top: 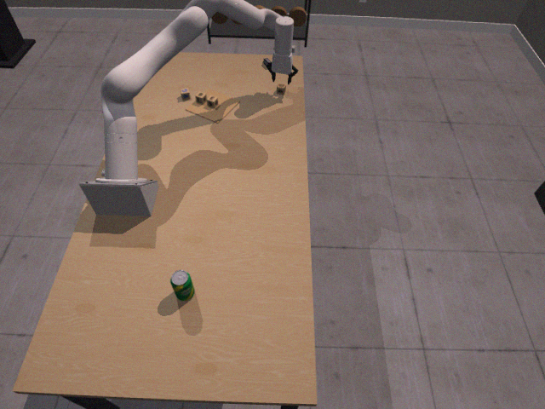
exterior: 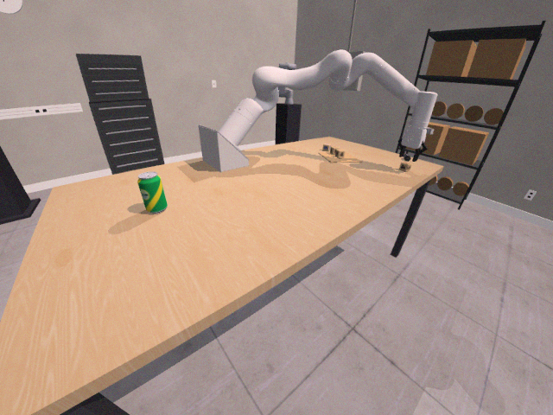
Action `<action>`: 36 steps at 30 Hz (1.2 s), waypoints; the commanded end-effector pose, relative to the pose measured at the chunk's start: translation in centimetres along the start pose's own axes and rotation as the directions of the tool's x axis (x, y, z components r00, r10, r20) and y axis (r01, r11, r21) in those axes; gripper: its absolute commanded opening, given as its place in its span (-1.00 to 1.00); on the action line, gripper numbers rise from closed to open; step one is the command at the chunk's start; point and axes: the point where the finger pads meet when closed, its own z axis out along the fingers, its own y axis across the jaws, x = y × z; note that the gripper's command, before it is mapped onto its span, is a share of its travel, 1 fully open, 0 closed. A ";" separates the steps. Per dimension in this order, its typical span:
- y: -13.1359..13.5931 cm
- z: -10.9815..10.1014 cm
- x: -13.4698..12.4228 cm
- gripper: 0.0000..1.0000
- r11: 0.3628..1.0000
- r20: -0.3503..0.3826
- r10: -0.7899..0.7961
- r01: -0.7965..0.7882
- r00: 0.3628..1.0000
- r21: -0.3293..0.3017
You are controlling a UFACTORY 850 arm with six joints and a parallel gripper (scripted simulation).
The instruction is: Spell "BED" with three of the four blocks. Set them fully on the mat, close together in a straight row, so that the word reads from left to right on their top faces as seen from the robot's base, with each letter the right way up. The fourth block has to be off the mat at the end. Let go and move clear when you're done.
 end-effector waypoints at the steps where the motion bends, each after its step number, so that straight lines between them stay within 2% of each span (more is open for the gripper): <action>1: 0.0 0.3 0.1 0.68 1.000 -0.002 -0.001 0.001 1.000 -0.001; 36: 0.1 1.0 0.1 0.68 1.000 -0.002 -0.001 0.001 1.000 -0.001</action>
